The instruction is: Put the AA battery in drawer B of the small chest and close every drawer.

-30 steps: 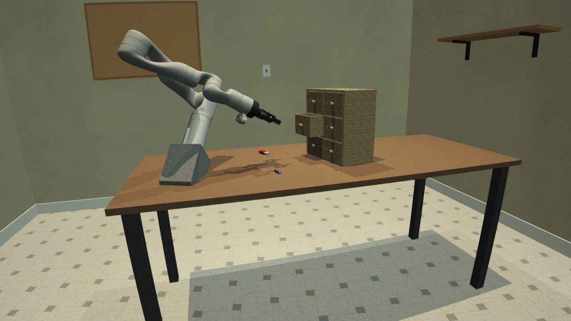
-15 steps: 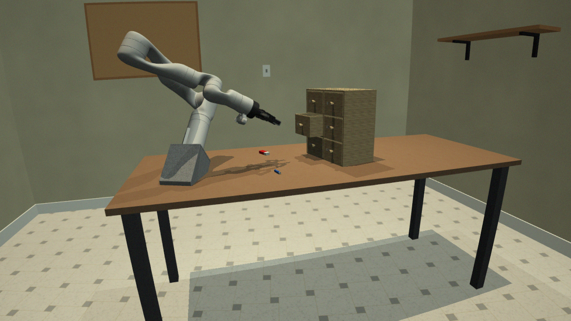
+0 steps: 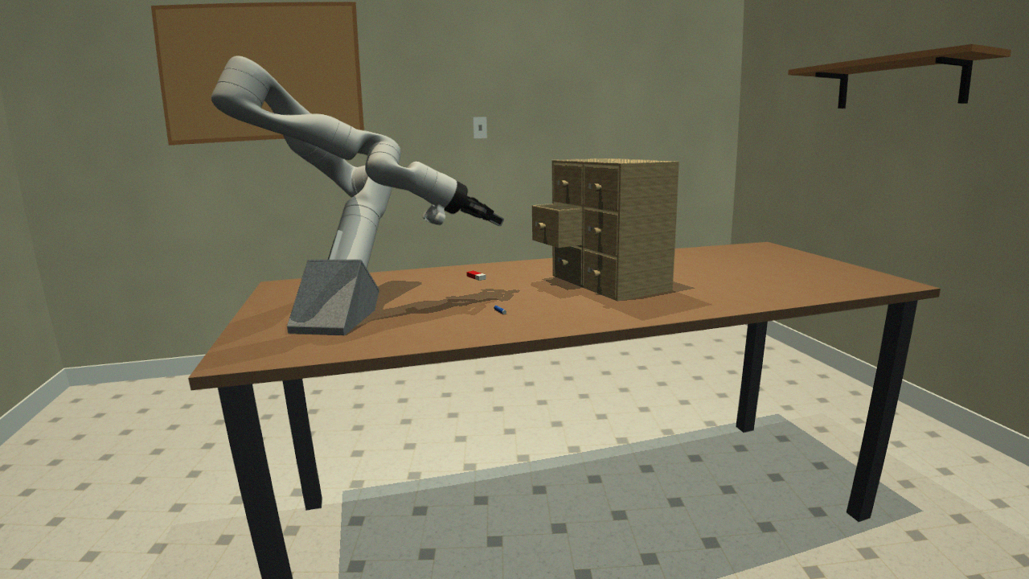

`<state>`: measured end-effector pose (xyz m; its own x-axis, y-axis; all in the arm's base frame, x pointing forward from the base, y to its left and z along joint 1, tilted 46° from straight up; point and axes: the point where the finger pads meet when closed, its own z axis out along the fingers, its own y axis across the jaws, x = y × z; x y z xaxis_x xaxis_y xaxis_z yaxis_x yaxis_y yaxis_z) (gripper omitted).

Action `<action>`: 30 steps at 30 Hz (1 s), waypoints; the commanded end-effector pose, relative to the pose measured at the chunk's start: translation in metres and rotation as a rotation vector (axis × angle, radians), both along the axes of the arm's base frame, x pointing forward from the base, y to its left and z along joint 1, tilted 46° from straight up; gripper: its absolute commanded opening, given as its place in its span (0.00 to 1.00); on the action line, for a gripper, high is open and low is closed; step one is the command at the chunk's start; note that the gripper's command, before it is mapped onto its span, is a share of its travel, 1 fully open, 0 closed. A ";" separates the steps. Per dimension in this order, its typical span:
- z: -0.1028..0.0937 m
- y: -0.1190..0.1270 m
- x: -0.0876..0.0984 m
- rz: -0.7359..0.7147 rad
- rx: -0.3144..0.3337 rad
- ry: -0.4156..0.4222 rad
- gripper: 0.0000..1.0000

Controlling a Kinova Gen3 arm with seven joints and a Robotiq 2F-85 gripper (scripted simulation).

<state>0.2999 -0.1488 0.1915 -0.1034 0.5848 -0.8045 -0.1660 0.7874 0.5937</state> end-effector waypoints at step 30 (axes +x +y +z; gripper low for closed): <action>0.013 0.004 0.063 0.001 -0.001 0.000 0.00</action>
